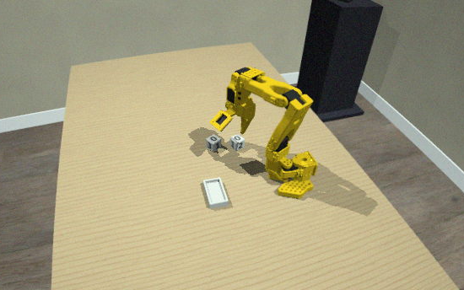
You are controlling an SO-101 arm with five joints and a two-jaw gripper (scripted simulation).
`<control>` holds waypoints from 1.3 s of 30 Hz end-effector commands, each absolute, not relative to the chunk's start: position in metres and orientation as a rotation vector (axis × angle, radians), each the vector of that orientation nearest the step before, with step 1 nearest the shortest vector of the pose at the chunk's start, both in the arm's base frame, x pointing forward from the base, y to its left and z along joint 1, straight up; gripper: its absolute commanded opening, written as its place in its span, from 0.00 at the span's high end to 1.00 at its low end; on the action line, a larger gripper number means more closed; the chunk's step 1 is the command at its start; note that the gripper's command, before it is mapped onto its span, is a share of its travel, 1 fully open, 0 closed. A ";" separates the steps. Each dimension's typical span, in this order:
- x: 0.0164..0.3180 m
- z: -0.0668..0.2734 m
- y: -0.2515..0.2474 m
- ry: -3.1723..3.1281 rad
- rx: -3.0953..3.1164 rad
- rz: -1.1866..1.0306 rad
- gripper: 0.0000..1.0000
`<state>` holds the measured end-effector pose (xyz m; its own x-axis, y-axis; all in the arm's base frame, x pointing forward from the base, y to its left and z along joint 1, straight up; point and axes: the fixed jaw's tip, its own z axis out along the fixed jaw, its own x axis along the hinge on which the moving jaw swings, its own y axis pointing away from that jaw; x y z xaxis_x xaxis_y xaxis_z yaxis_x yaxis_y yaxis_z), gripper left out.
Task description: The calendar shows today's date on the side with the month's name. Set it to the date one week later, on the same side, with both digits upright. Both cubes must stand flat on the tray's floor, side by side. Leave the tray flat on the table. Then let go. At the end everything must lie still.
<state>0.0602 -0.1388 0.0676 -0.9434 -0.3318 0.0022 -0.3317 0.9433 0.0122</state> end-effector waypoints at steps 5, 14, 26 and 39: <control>0.061 0.083 -0.144 -3.106 0.532 0.073 0.64; 0.061 0.083 -0.144 -3.106 0.532 0.073 0.64; 0.061 0.083 -0.144 -3.107 0.532 0.080 0.64; 0.063 0.115 -0.149 -3.130 0.536 0.463 0.65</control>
